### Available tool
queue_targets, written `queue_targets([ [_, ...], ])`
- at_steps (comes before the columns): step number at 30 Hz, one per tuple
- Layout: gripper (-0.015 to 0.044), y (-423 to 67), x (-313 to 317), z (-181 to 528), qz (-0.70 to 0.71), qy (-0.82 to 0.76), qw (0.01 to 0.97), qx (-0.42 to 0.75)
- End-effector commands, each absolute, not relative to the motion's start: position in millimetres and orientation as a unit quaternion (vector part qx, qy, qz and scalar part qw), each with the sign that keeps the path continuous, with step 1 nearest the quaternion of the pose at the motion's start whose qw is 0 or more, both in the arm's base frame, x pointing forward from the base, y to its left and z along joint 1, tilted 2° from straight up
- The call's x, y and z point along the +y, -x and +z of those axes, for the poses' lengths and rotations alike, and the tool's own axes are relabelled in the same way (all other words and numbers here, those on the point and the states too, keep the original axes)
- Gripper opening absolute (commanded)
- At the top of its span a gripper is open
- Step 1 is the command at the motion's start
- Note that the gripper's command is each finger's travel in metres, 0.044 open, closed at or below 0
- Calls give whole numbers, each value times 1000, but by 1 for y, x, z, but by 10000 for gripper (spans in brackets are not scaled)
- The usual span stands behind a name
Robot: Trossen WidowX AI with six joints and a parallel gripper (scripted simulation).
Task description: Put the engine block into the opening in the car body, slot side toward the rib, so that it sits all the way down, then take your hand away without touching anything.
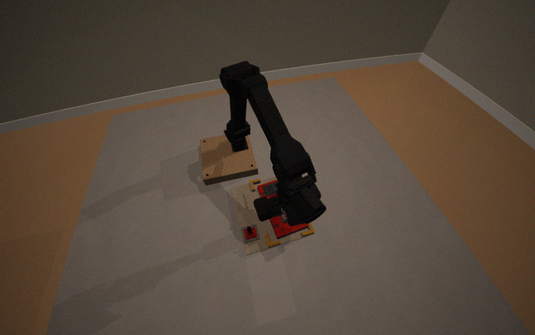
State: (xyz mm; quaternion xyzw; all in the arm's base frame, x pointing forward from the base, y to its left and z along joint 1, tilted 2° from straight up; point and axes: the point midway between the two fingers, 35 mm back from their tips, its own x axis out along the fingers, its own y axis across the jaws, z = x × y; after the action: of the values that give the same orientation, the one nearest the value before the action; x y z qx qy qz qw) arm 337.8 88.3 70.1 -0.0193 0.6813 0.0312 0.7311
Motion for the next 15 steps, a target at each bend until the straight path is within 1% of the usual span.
queue_targets([
  [1,159,-338,87,69,31,23,732,680],
  [15,159,-338,88,66,29,21,732,681],
])
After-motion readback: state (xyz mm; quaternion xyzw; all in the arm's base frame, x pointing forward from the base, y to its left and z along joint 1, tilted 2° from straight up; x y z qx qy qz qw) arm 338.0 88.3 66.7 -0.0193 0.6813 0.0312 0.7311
